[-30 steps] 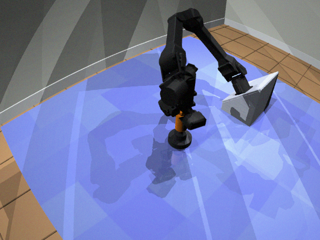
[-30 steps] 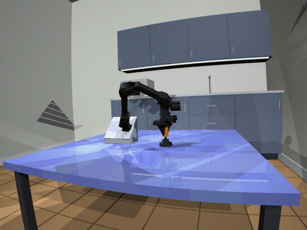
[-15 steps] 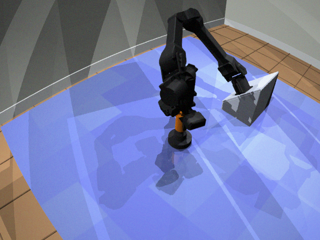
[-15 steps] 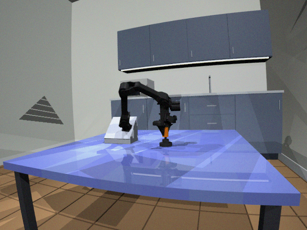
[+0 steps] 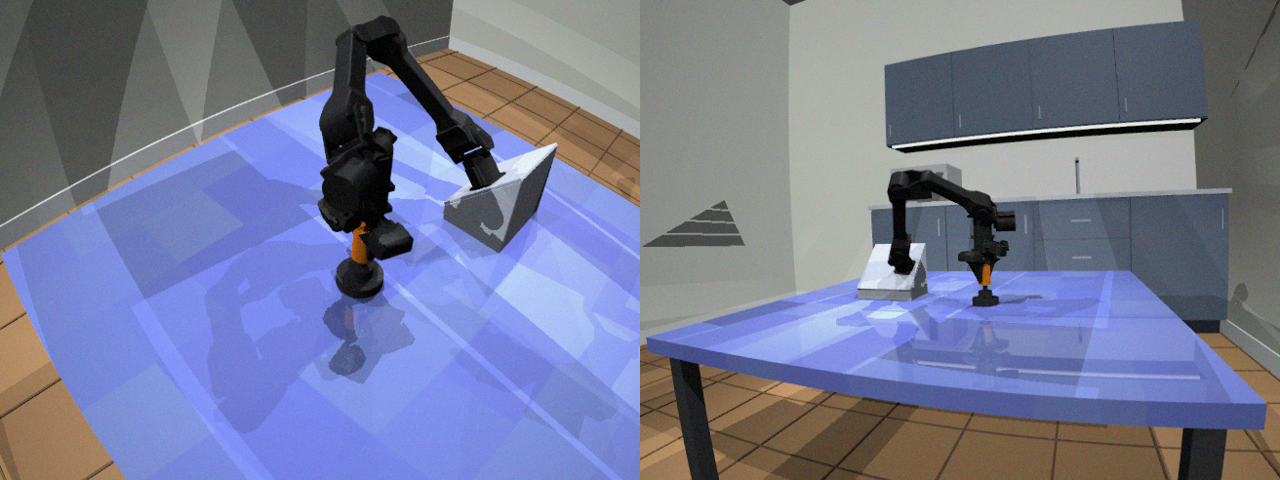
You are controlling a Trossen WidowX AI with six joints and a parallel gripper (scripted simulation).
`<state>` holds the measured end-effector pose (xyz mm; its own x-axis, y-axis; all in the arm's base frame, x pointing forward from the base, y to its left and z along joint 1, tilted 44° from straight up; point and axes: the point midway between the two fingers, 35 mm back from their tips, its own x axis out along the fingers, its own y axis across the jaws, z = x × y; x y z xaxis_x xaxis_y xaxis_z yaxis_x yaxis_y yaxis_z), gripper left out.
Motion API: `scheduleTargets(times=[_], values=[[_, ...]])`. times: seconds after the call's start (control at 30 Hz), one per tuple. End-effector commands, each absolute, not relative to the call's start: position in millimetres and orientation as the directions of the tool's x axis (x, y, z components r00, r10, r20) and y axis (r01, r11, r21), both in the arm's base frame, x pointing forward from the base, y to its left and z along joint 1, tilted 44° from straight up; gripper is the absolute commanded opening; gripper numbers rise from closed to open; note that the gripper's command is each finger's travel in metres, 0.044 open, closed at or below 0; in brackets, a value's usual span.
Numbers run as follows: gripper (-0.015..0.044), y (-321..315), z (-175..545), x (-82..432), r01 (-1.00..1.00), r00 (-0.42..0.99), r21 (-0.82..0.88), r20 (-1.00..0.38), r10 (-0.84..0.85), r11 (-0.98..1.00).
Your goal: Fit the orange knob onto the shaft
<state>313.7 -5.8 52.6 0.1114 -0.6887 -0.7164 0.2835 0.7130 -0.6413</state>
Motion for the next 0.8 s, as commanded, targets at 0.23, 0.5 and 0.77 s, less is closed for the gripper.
scheduleTargets(times=[0.23,0.5,0.77], values=[[0.0000,-5.0,53.1,316.3,0.472,0.116,-0.569,-0.717,-0.687,0.673],[0.0000,-6.3,50.6,316.0,0.472,0.116,-0.569,-0.717,-0.687,0.673],[0.0000,-6.7,49.9,314.2,0.472,0.116,-0.569,-0.717,-0.687,0.673]])
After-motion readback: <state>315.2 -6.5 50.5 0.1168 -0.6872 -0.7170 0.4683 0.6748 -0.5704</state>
